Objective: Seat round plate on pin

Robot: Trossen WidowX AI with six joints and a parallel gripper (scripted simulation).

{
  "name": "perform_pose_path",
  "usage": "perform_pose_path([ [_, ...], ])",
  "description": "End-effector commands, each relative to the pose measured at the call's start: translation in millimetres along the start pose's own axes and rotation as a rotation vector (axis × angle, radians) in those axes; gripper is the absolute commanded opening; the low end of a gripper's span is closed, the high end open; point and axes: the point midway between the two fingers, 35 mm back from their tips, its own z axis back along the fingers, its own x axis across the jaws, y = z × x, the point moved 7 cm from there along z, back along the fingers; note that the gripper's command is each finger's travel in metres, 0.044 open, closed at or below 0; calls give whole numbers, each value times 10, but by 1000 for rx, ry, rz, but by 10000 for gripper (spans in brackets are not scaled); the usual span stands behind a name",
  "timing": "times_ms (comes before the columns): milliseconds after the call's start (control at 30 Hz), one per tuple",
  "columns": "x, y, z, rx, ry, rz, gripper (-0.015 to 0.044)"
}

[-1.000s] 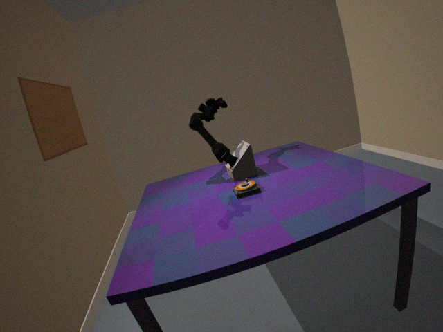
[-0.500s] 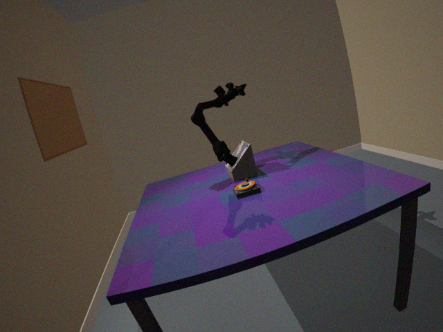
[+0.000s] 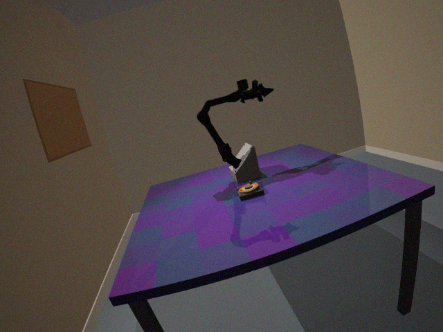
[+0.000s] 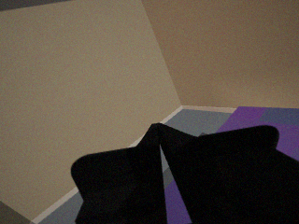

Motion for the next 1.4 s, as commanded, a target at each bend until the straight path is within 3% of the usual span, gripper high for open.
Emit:
perform_pose_path([
  [0,-608,-12,-234,82,156,-35,0],
  [433,-2530,348,-369,435,571,-207,0],
  [600,-3393,709,-114,652,783,-313,0],
  [867,-4185,1253,481,962,991,-481,0],
  [1100,-4490,1616,976,1183,1081,-614,0],
  [1367,-4551,1738,1025,1190,1083,-618,0],
])
